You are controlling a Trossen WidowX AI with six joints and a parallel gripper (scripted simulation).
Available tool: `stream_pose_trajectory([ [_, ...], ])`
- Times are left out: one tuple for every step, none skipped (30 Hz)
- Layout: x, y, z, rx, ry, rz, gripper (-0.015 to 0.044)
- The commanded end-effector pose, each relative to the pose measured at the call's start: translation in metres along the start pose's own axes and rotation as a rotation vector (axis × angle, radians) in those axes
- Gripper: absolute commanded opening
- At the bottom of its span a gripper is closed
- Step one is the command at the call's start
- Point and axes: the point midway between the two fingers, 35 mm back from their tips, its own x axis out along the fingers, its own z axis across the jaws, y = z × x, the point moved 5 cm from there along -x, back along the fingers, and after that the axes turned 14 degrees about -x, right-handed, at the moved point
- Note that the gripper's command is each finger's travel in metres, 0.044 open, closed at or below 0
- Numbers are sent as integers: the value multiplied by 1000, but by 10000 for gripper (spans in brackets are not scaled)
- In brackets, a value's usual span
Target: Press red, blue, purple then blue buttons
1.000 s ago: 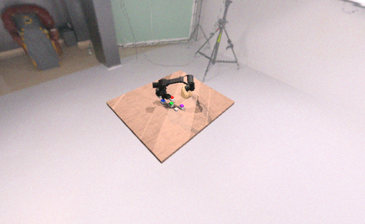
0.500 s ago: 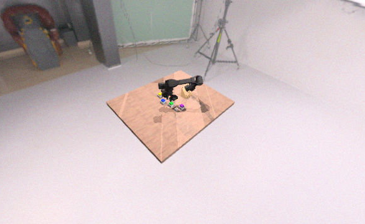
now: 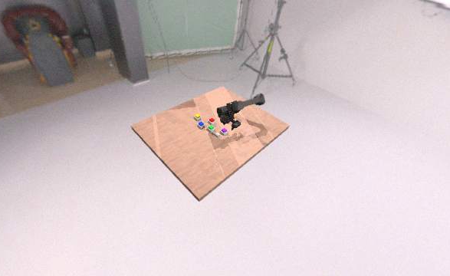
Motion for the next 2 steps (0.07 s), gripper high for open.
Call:
stream_pose_trajectory([
  [-1,4,7,16,-6,2,400],
  [-1,4,7,16,-6,2,400],
])
